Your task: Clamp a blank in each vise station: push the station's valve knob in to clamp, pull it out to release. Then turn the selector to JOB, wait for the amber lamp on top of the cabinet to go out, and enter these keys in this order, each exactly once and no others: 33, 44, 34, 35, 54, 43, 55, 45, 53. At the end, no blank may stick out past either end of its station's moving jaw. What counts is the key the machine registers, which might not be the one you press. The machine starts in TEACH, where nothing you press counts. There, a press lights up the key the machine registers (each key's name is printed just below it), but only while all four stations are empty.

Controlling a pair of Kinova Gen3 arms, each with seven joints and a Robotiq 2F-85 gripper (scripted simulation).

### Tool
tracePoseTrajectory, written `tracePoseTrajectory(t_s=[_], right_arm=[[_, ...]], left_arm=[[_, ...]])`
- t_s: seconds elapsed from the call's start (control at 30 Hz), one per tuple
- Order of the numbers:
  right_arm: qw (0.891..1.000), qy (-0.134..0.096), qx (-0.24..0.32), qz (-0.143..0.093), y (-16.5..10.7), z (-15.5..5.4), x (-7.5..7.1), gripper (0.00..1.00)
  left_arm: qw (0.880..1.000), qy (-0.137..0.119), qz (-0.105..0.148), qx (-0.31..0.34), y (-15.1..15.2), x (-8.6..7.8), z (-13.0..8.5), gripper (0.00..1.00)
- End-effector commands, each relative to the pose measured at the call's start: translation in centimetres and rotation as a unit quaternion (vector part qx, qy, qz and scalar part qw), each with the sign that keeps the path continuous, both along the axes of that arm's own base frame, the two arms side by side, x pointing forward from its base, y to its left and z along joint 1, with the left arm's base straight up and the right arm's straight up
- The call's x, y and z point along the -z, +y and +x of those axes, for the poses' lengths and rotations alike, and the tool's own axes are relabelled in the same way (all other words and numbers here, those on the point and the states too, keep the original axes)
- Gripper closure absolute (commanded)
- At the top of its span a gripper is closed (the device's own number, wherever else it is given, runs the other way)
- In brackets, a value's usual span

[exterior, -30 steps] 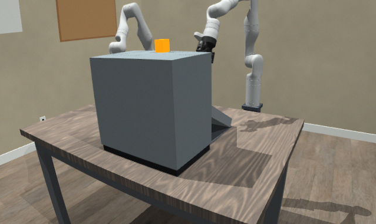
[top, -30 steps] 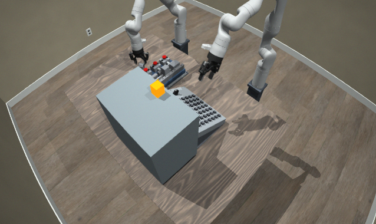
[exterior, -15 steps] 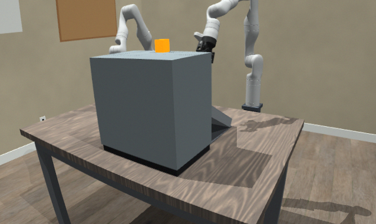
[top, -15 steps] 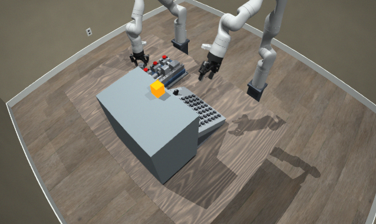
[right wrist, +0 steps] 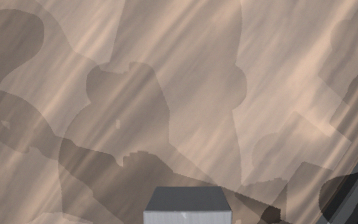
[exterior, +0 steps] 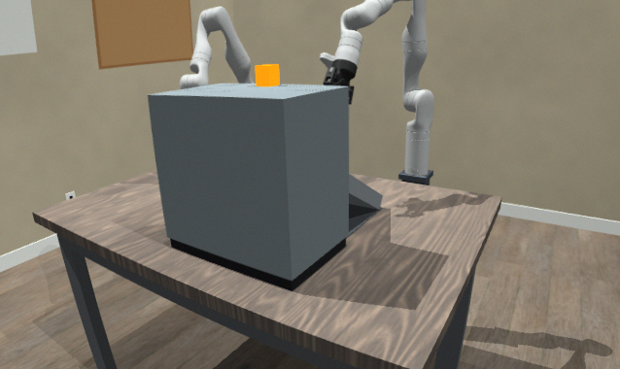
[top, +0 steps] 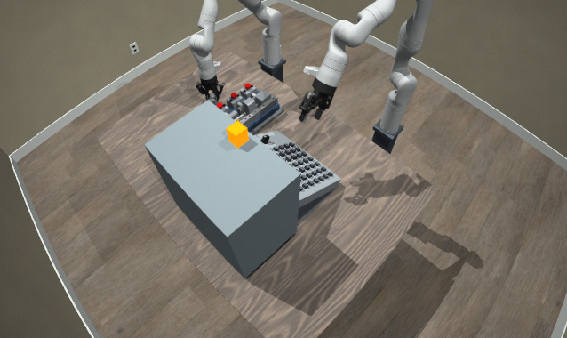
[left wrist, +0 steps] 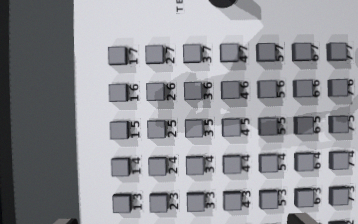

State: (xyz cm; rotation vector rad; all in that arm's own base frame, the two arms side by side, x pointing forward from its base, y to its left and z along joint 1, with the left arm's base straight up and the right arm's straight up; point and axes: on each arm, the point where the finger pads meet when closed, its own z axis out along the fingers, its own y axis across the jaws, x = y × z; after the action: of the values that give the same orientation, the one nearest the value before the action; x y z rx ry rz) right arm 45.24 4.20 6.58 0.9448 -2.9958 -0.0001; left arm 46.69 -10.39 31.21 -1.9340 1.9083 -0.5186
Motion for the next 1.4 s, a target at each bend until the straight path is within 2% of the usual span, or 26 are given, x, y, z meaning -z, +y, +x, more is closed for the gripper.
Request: tracePoseTrajectory(t_s=[0.0,0.37,0.5,0.6,0.7,0.77,1.0,1.13,1.23,1.37], right_arm=[[1.000,-0.001,0.000,0.000,0.0,0.1,-0.1,0.903],[1.000,-0.001,0.000,0.000,0.0,0.1,-0.1,0.903],[1.000,-0.001,0.000,0.000,0.0,0.1,-1.0,0.903],[1.000,-0.001,0.000,0.000,0.0,0.0,-2.7,0.903],[1.000,-0.001,0.000,0.000,0.0,0.0,-5.1,0.903],[1.000,-0.001,0.000,0.000,0.0,0.0,-5.1,0.903],[1.000,-0.001,0.000,0.000,0.0,0.0,-11.8,0.903],[1.000,-0.001,0.000,0.000,0.0,0.0,-14.7,0.903],[1.000,-0.001,0.000,0.000,0.0,0.0,-16.0,0.903],[1.000,-0.001,0.000,0.000,0.0,0.0,-16.4,0.903]], left_arm=[[1.000,-0.001,0.000,0.000,0.0,-0.1,0.0,0.002],[1.000,-0.001,0.000,0.000,0.0,-0.1,0.0,0.002],[1.000,-0.001,0.000,0.000,0.0,-0.1,0.0,0.002],[1.000,-0.001,0.000,0.000,0.0,-0.1,0.0,0.002],[1.000,-0.001,0.000,0.000,0.0,-0.1,0.0,0.002],[1.000,-0.001,0.000,0.000,0.0,-0.1,0.0,0.002],[1.000,-0.001,0.000,0.000,0.0,-0.1,0.0,0.002],[1.000,-0.001,0.000,0.000,0.0,-0.1,0.0,0.002],[1.000,-0.001,0.000,0.000,0.0,-0.1,0.0,0.002],[1.000,-0.001,0.000,0.000,0.0,-0.1,0.0,0.002]])
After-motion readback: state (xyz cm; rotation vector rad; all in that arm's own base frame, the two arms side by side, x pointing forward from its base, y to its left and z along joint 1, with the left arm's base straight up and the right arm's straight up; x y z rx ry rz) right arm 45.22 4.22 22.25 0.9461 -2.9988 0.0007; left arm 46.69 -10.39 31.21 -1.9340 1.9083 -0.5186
